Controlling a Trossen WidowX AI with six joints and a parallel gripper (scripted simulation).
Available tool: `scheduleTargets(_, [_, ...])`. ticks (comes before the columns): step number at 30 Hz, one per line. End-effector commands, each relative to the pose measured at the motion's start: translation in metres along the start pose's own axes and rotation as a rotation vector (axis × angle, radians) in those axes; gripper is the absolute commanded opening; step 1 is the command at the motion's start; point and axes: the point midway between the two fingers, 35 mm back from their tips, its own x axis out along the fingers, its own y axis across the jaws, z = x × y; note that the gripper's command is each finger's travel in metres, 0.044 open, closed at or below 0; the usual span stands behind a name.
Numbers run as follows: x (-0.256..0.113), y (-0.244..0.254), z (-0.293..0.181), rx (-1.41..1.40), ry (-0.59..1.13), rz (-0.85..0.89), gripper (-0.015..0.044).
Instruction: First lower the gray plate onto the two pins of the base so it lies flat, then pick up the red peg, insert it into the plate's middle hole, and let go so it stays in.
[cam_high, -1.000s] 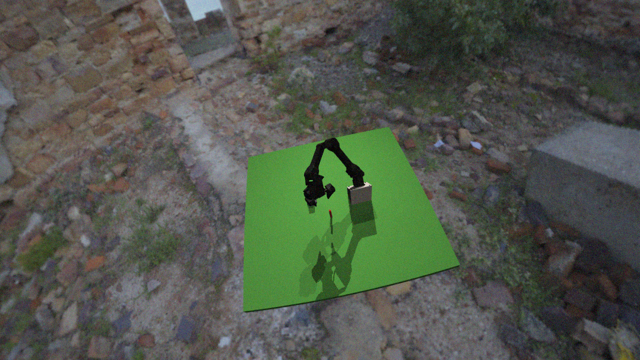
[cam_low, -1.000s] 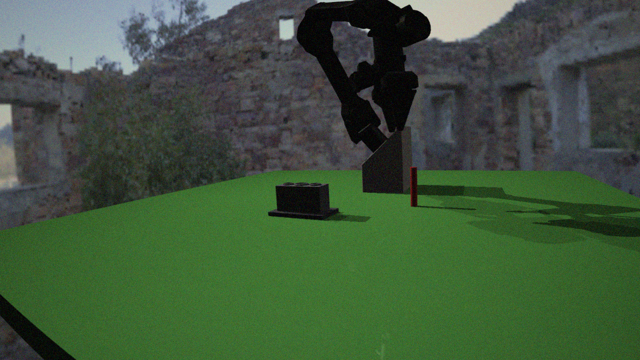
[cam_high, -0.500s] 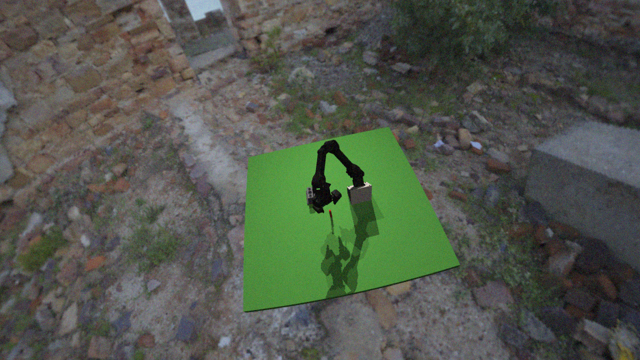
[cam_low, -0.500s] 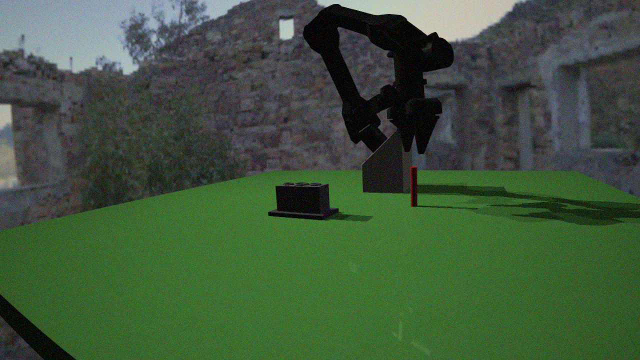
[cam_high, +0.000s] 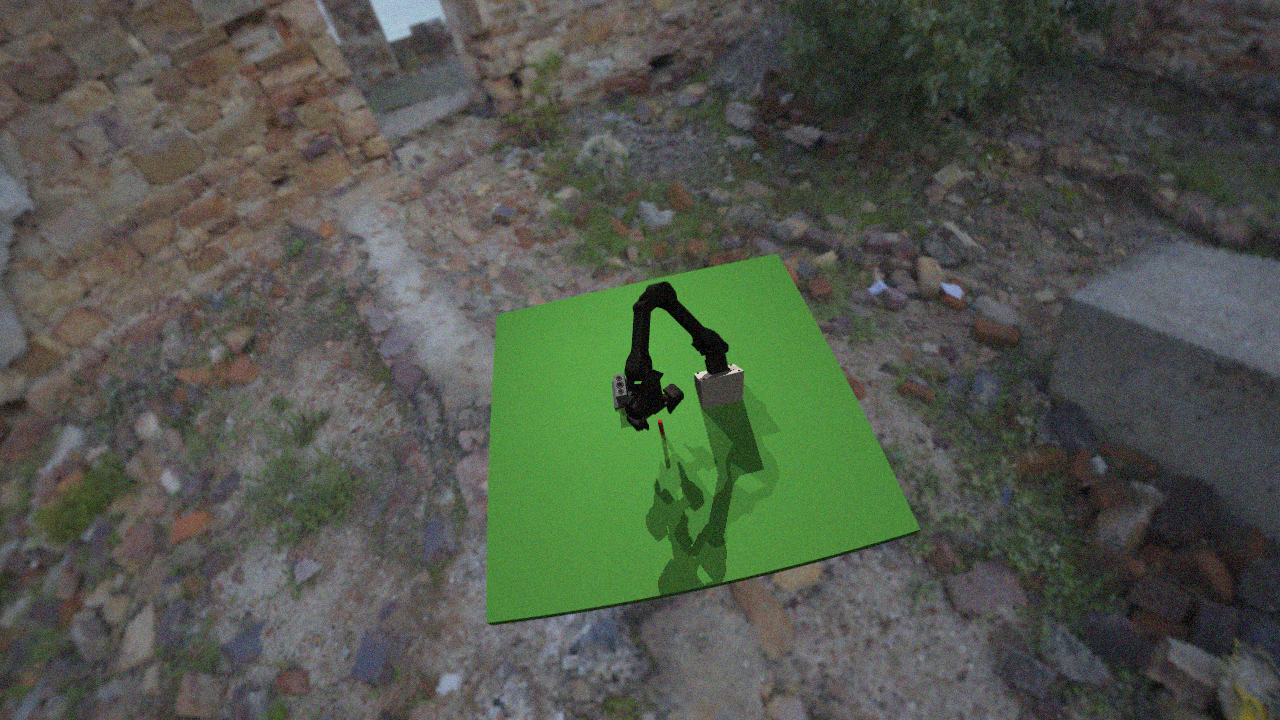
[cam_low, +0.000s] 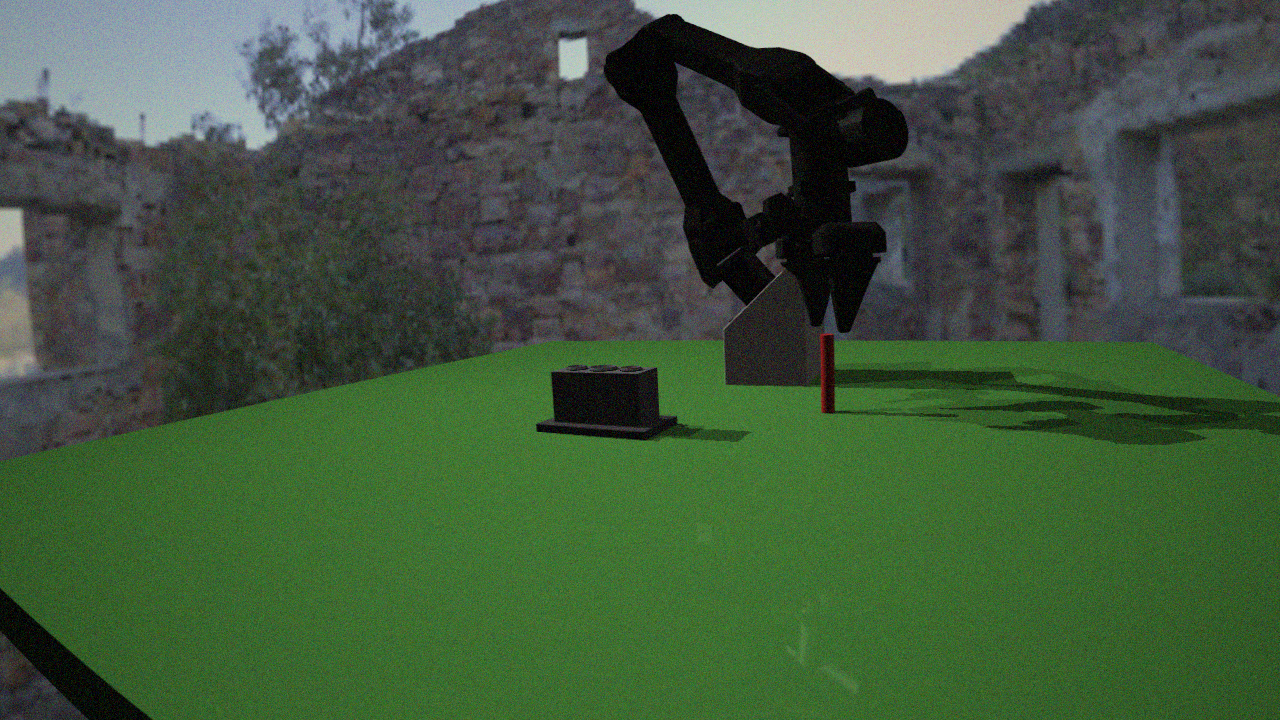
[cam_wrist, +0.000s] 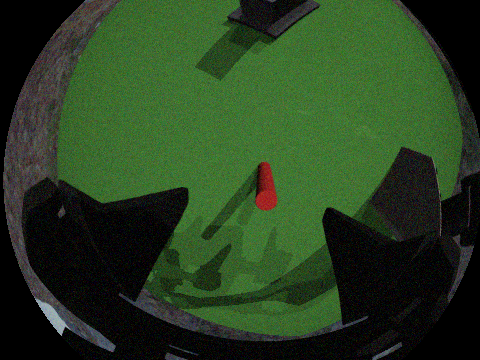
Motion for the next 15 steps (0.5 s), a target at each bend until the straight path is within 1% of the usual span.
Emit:
scheduleTargets(1, [0.009, -0.003, 0.001, -0.006, -0.007, -0.01, 0.044])
scheduleTargets(15, [0.032, -0.003, 0.002, -0.006, -0.008, -0.01, 0.044])
